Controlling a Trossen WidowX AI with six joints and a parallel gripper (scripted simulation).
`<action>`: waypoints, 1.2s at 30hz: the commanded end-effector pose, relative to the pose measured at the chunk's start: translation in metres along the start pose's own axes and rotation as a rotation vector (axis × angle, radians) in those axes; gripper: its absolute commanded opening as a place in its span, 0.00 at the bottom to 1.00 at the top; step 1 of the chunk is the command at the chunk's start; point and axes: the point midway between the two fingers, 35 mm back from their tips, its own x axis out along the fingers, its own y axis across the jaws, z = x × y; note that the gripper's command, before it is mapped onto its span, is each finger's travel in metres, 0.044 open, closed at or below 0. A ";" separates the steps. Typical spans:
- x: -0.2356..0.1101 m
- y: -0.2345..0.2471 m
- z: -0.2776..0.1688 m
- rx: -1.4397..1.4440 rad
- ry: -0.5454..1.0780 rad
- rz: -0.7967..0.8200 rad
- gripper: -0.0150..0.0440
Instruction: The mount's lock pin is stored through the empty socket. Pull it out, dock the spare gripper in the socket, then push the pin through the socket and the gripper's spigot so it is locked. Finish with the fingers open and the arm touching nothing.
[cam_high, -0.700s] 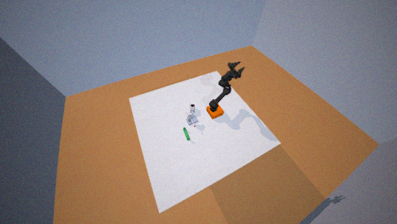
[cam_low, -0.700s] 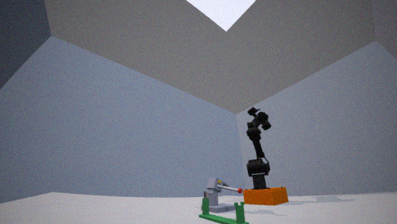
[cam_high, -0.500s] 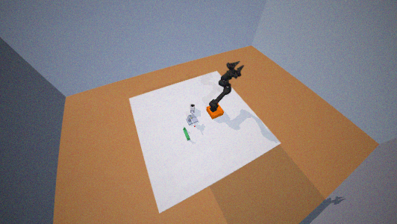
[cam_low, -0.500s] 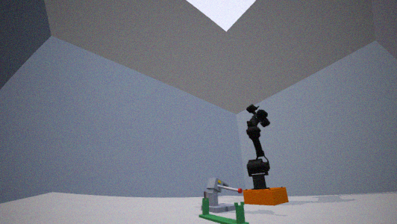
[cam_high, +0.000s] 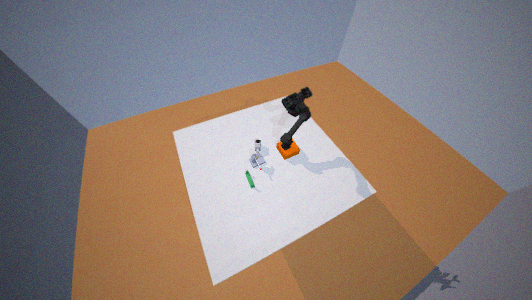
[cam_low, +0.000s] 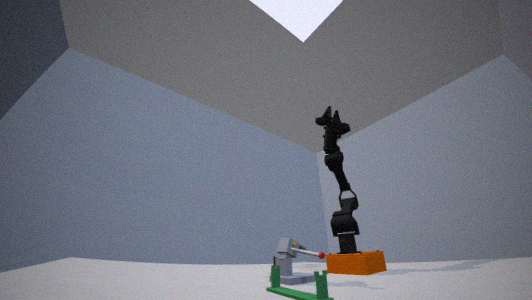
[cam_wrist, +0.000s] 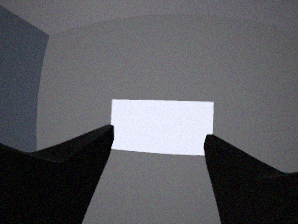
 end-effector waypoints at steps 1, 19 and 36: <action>0.011 0.072 0.014 0.132 -0.031 0.242 0.76; -0.086 0.309 0.096 0.537 -0.064 1.279 0.76; -0.272 0.363 0.150 0.683 0.044 2.307 0.76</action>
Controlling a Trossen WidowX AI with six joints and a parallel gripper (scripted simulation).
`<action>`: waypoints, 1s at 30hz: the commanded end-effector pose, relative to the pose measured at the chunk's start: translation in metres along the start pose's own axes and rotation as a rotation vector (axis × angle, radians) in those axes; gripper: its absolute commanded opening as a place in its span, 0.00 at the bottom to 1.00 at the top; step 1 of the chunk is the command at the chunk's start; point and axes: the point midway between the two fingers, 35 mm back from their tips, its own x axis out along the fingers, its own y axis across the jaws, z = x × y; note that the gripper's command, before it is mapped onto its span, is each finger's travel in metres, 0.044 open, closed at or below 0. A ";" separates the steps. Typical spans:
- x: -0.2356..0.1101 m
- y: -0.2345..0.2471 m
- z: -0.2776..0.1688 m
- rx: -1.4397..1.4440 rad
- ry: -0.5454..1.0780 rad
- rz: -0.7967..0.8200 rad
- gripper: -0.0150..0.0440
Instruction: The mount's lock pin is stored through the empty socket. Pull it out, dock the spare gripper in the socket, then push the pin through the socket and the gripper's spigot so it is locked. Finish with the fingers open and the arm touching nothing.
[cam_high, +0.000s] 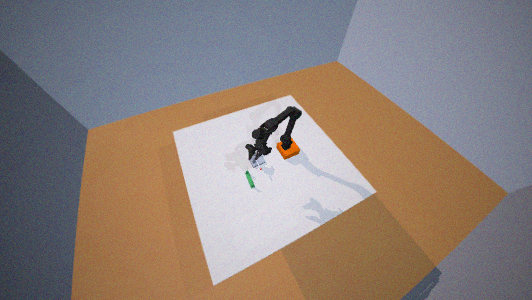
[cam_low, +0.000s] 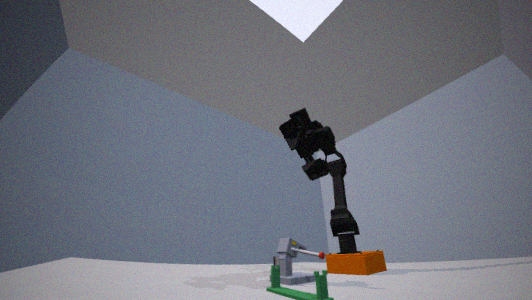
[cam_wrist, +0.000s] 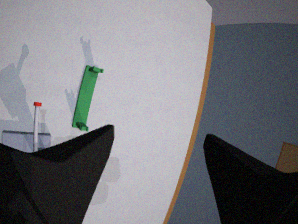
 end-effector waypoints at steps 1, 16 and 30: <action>0.019 0.037 -0.014 0.080 0.071 0.240 0.76; 0.024 0.109 -0.035 0.207 0.233 0.710 0.76; 0.082 0.150 -0.041 0.207 0.232 0.709 0.76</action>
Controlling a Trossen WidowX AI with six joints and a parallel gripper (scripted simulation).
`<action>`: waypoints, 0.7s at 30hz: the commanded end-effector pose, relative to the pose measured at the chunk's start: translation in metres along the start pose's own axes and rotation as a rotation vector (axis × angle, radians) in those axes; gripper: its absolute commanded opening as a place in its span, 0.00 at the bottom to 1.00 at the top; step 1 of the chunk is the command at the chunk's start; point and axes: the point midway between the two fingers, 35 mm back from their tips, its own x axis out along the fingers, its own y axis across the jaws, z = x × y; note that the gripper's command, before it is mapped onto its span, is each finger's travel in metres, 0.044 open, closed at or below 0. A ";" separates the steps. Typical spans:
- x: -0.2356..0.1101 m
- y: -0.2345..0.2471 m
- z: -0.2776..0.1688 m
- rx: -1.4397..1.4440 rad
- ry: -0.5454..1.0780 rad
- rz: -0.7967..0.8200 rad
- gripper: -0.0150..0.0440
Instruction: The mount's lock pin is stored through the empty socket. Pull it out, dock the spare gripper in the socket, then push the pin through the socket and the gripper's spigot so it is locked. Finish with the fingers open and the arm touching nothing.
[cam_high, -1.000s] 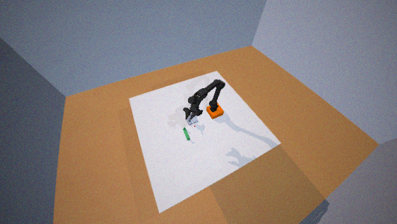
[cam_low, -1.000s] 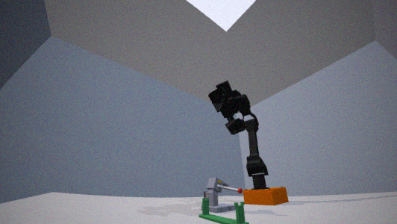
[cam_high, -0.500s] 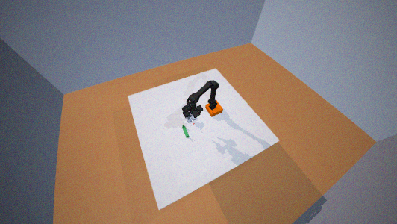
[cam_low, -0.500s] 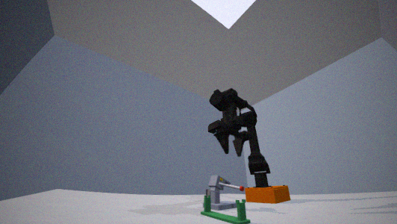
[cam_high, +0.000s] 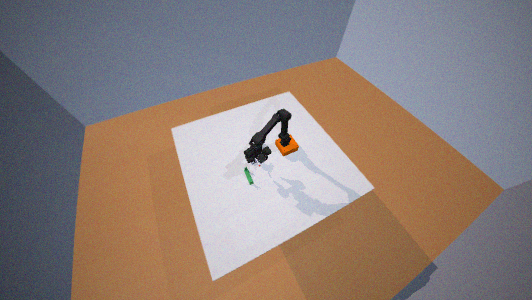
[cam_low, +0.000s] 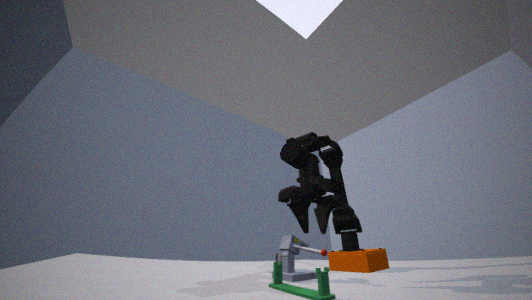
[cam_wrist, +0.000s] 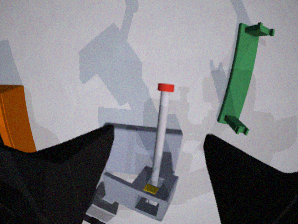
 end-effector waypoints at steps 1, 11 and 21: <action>0.010 -0.002 0.001 0.004 0.002 -0.007 0.76; 0.025 -0.003 0.001 0.004 0.002 -0.007 0.76; 0.042 -0.003 0.001 0.004 0.002 -0.007 0.76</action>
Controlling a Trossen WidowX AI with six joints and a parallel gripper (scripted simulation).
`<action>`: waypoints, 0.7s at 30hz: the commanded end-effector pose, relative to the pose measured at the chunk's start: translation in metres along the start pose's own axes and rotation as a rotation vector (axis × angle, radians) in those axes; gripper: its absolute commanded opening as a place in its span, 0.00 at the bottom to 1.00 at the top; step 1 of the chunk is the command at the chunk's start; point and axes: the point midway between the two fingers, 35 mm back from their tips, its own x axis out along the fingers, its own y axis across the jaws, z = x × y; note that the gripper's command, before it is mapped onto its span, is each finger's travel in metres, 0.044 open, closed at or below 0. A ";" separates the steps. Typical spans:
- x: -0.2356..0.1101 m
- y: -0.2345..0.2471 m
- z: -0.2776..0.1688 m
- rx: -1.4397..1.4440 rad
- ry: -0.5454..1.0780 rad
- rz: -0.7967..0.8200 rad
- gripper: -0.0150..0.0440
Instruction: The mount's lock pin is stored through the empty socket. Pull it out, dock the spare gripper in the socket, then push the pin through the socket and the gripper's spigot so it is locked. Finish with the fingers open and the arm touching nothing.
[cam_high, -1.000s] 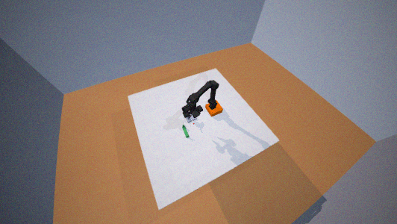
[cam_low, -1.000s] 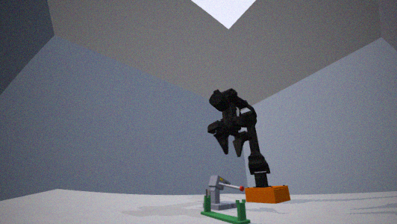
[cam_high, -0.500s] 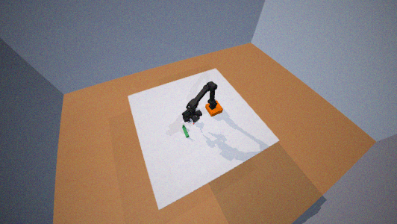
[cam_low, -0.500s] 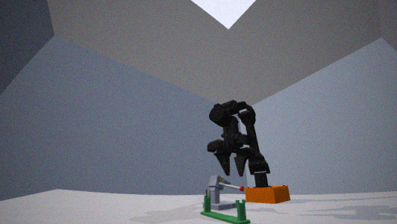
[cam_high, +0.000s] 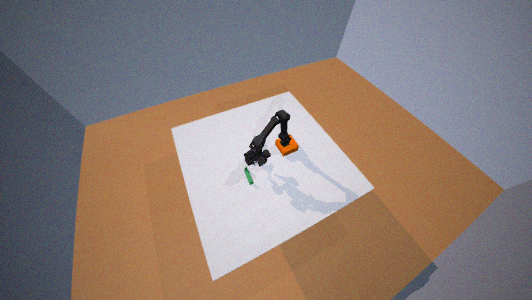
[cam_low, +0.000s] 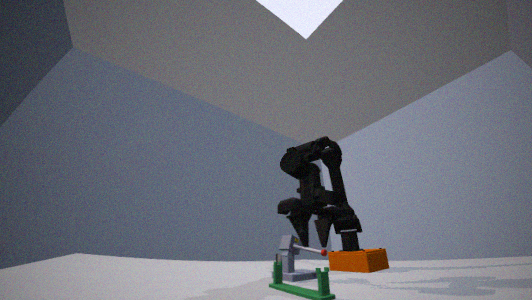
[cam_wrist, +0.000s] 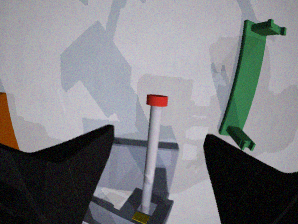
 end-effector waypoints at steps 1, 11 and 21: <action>0.010 0.002 -0.001 0.004 0.007 0.010 0.76; 0.027 0.003 -0.001 0.004 0.007 0.010 0.76; 0.035 0.004 -0.001 0.004 0.007 0.010 0.76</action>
